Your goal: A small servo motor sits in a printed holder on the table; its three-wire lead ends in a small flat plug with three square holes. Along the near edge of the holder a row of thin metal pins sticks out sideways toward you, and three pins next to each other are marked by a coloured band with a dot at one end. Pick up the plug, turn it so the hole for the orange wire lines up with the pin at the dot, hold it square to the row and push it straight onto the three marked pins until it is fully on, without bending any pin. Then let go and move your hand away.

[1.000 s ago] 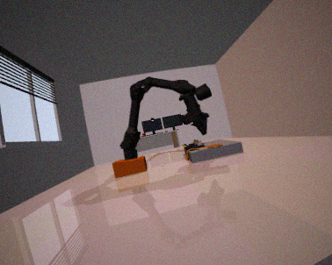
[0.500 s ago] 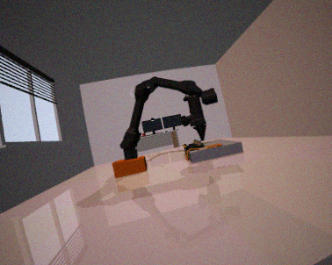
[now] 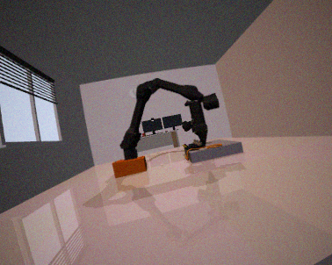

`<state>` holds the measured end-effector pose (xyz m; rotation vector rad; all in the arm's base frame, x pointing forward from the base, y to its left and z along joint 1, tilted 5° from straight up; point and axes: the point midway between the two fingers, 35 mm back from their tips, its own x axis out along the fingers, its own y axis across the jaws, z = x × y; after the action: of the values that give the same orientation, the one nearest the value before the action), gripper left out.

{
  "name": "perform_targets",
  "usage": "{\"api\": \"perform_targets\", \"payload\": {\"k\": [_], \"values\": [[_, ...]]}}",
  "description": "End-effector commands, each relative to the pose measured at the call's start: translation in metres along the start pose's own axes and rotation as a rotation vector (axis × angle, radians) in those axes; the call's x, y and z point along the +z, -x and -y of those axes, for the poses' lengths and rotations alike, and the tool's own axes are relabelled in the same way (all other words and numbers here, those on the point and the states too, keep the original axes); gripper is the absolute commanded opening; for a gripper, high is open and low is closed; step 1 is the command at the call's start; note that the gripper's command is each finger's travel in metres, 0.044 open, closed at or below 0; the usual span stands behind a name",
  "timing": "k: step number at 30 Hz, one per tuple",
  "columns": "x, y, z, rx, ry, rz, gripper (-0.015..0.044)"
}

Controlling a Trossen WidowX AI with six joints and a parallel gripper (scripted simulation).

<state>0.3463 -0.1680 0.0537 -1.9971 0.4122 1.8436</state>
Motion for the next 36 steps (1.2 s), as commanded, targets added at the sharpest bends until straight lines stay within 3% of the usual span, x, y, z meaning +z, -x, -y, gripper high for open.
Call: {"api": "perform_targets", "payload": {"k": [1,7,9,16,27,36], "values": [[0.000,-0.006,0.000,-0.005,0.008,0.001,0.0115],[0.001,-0.013,0.000,-0.005,0.009,0.001,0.0115],[0.001,-0.013,0.000,-0.005,0.009,0.001,0.0062],[0.000,-0.012,0.000,-0.005,0.009,0.001,0.0000],[0.000,0.044,0.001,0.000,0.000,0.000,0.0000],[0.005,0.046,0.008,0.000,-0.102,0.001,0.0000]]}}
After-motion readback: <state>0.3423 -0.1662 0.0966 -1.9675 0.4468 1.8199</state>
